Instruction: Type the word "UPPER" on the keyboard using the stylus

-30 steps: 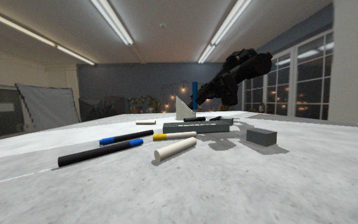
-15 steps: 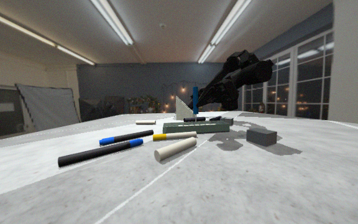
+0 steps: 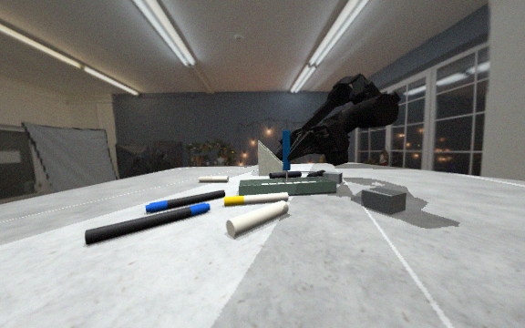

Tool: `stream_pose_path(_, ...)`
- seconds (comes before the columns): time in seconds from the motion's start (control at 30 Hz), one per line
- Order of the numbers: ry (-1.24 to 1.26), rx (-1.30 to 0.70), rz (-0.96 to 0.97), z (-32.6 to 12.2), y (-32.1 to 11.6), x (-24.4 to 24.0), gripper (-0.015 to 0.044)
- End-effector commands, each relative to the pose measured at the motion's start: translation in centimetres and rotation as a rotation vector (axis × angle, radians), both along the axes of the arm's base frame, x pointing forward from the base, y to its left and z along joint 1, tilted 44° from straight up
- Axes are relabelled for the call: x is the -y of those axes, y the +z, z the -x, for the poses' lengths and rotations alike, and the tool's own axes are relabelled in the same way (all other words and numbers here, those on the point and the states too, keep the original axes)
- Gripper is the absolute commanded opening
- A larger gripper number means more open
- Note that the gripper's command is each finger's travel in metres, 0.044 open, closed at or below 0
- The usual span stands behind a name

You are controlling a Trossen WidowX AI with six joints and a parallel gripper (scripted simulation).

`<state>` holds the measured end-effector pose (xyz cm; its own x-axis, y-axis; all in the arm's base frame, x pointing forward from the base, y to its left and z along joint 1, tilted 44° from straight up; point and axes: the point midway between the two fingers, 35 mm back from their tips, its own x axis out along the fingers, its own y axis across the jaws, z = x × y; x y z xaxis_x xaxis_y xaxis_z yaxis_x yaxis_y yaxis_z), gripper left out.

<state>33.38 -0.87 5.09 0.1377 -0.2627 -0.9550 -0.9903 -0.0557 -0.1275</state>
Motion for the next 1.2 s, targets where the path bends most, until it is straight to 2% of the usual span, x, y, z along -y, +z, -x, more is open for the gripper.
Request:
stream_pose_path(0.0, -0.005, 0.0, 0.004, -0.01, -0.31, -0.14, 0.0081)
stream_pose_path(1.17, -0.005, 0.0, 0.004, -0.05, -0.14, 0.03, 0.0081)
